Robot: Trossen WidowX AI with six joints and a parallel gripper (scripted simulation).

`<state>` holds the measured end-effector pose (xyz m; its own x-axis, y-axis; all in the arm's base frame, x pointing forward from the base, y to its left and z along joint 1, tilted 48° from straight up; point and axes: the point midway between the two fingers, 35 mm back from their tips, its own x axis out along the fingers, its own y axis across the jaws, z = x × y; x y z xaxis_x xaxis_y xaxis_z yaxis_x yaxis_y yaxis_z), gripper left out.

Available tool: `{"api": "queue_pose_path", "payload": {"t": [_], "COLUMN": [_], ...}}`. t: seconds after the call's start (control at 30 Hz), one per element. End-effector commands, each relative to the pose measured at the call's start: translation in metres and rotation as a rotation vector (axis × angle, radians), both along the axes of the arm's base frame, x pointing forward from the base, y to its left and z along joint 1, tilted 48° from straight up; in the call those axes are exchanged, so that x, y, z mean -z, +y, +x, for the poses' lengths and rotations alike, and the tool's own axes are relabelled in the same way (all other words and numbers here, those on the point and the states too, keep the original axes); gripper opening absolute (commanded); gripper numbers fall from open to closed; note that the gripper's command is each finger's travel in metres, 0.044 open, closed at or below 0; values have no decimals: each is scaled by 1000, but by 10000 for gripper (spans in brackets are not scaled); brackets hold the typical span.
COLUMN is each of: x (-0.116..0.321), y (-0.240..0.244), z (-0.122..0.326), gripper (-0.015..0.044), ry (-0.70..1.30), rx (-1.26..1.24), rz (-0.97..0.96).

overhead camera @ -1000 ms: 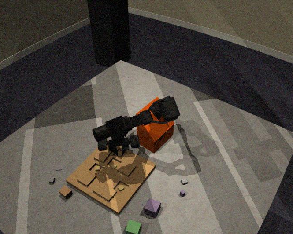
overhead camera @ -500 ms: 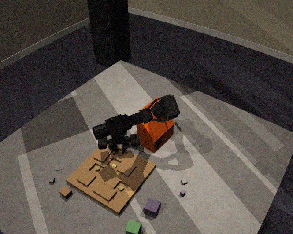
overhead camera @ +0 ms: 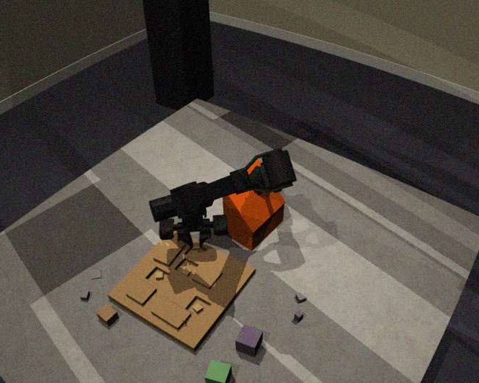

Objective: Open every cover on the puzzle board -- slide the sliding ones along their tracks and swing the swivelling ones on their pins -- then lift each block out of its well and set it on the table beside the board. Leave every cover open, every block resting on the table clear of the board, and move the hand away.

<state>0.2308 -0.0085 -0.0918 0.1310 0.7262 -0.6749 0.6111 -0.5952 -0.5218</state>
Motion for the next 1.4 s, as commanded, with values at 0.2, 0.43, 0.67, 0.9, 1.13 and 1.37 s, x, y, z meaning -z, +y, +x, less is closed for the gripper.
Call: {"api": "queue_pose_path", "payload": {"t": [0.2,0.43,0.67,0.9,1.13,1.37], "x": [-11,-15,-21,-28,-33,-37], "y": [-13,-17,-24,-32,-37,-41], "z": [2,0,0,-1,-2,-3], "gripper": [80,80,80,80,80,80], "ry": [-13,-23,-459,-940,-1230,-1470], "rx": [-1,-11,-420,-872,-1146,-1372], "rz": [-9,-9,-92,-182,-235,-279]}}
